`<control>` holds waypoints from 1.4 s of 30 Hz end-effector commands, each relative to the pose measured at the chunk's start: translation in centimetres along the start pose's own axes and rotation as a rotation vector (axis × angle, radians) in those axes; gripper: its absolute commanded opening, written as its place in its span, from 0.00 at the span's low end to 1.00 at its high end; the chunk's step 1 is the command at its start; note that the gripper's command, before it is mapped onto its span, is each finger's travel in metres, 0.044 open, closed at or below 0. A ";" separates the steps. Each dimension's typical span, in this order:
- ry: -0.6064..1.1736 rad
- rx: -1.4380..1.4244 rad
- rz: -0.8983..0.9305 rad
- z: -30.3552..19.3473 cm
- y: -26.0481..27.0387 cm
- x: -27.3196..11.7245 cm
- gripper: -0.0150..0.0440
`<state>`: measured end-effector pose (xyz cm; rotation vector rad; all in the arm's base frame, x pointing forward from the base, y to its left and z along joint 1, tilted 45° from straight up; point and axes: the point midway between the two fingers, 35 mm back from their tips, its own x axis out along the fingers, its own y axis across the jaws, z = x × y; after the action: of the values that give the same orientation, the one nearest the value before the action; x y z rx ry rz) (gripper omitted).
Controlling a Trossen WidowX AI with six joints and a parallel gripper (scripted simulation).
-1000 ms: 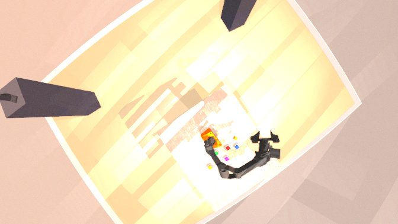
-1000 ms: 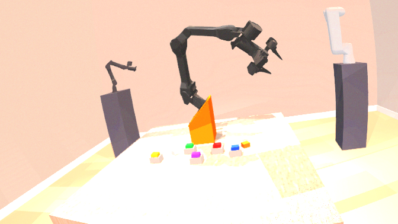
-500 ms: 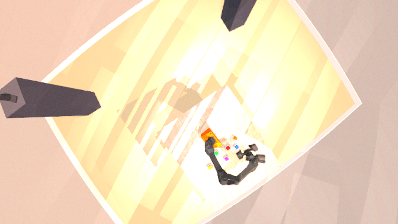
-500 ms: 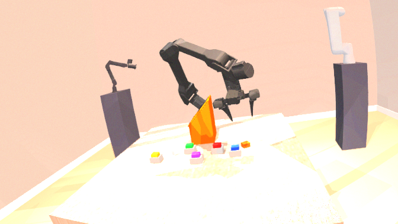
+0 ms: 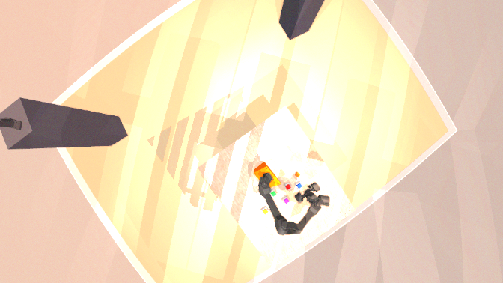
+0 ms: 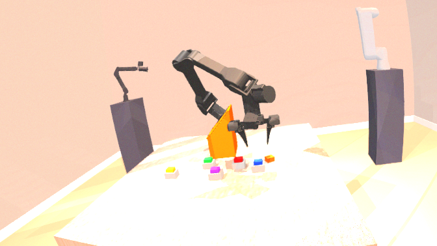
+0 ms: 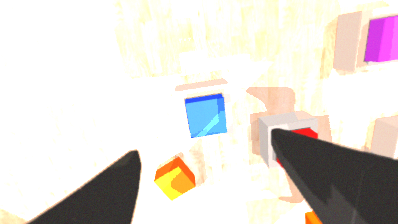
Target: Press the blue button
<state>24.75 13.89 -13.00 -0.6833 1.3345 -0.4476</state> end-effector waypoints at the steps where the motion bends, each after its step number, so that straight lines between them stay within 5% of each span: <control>1: 0.020 -0.017 -0.025 -0.8 -0.6 3.4 0.62; 9: 0.020 -0.017 -0.025 -0.8 -0.6 3.4 0.29; 42: 0.020 -0.017 -0.027 -0.8 -0.7 6.8 0.29</control>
<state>25.34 9.34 -17.07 -0.7016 1.3475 -0.4646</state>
